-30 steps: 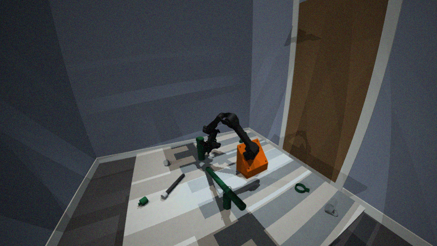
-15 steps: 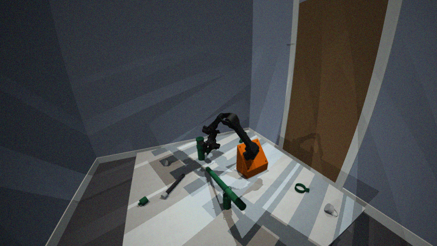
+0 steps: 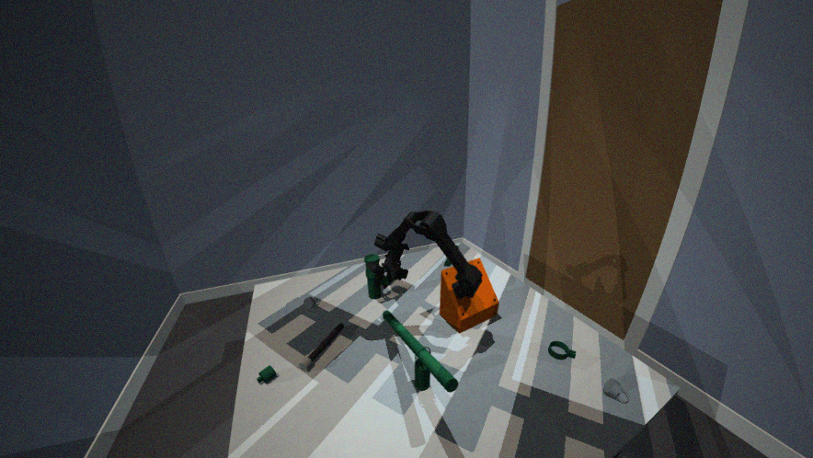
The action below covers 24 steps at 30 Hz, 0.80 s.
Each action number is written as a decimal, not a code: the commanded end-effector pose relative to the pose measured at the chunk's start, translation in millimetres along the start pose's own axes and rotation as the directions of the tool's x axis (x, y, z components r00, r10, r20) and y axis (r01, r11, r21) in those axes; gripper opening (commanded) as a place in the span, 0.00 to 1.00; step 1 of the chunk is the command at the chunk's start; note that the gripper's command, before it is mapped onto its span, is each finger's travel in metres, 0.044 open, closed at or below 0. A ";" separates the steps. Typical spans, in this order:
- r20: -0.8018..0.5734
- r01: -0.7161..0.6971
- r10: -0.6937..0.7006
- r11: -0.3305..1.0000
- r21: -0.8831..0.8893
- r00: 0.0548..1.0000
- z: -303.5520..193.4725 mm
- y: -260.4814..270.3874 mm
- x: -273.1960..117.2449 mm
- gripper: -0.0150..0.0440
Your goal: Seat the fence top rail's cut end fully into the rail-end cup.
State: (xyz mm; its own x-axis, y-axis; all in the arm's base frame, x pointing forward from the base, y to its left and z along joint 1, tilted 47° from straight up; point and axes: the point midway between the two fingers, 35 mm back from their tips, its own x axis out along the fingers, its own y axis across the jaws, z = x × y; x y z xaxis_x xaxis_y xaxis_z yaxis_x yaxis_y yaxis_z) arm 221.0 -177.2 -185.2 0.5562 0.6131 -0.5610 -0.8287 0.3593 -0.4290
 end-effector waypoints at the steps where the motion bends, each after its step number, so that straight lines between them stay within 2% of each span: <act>1: -0.011 0.002 -0.002 1.000 0.022 1.000 0.6 -3.0 2.2 0.25; 24: -0.081 0.009 0.003 0.989 0.146 0.997 -0.3 -14.7 9.2 0.25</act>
State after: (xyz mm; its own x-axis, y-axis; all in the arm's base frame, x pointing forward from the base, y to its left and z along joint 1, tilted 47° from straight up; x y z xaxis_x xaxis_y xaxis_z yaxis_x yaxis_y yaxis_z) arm 235.9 -177.5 -184.5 0.5560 0.5596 -0.6145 -0.8257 0.4563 -0.3316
